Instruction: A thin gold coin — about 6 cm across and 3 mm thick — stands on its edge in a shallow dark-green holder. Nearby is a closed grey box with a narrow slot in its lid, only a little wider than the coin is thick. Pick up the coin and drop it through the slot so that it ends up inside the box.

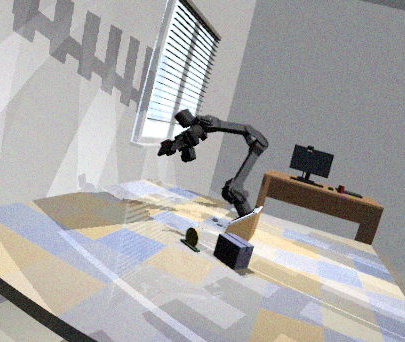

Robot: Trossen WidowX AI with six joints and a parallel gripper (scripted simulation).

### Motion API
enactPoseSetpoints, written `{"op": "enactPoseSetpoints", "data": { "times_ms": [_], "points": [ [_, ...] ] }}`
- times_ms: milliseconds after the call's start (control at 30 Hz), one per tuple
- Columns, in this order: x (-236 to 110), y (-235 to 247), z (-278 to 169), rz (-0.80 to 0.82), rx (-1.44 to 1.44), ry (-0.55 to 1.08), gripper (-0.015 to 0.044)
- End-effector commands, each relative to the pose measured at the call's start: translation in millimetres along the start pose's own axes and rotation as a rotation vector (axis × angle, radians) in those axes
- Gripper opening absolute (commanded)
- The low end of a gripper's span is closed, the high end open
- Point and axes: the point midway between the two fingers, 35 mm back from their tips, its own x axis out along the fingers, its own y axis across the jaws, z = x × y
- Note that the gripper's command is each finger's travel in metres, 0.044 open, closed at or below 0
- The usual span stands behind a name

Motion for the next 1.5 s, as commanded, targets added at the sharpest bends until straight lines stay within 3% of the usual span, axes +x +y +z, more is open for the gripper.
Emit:
{"op": "enactPoseSetpoints", "data": {
  "times_ms": [0,267,500,733,1133,1300,1467],
  "points": [
    [1,0,1,-0.002,-0.016,-0.007,0.0374],
    [56,-18,34,-0.205,-0.768,-0.268,0.0164],
    [94,-56,72,-0.588,-1.57,-0.379,0.0161],
    [113,-90,102,-0.99,-2.225,-0.327,0.0161],
    [127,-133,134,-1.665,-3.02,-0.022,0.0161],
    [129,-151,145,-2.011,-3.28,0.23,0.0161],
    [131,-169,155,-2.418,-3.447,0.588,0.0161]
  ]
}}
